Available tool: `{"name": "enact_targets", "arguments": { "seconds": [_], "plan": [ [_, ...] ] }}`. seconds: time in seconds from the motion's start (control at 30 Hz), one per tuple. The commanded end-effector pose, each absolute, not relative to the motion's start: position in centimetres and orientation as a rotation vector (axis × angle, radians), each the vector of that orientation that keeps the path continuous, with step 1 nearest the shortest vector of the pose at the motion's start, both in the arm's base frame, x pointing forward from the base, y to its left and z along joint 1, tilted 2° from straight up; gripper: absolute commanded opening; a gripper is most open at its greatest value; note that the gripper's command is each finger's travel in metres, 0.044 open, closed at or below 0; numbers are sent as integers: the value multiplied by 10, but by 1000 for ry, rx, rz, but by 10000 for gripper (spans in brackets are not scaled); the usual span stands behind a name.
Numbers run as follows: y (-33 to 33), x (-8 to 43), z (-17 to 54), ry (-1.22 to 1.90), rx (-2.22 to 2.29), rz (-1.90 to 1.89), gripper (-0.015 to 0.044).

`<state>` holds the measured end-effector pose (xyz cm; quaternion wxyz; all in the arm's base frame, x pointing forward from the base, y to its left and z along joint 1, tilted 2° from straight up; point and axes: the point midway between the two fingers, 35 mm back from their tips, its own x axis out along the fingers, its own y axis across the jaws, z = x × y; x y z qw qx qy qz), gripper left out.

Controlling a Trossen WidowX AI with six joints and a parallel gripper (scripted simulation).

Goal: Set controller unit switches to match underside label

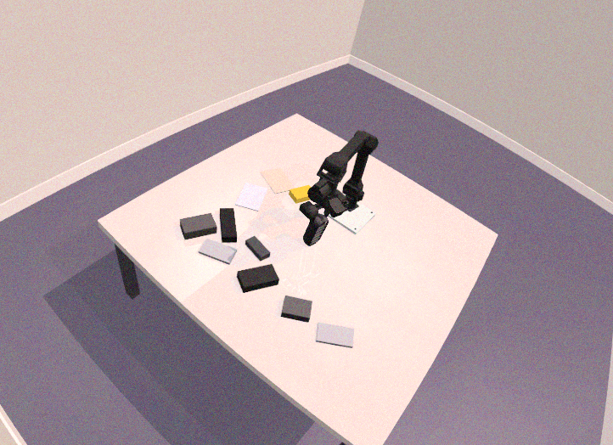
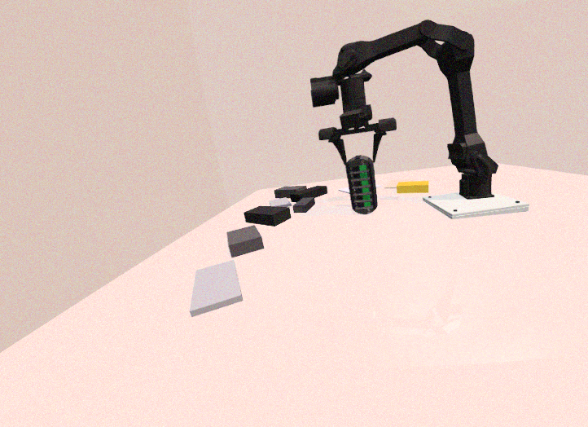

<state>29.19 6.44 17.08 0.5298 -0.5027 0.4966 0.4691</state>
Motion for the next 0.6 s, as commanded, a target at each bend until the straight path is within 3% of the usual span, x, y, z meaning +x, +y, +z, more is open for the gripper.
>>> {"name": "enact_targets", "arguments": {
  "seconds": [0.0,0.57],
  "plan": [
    [59,290,168,1195,-1200,1127,338],
    [45,289,168,1196,-1201,1126,338]
  ]
}}
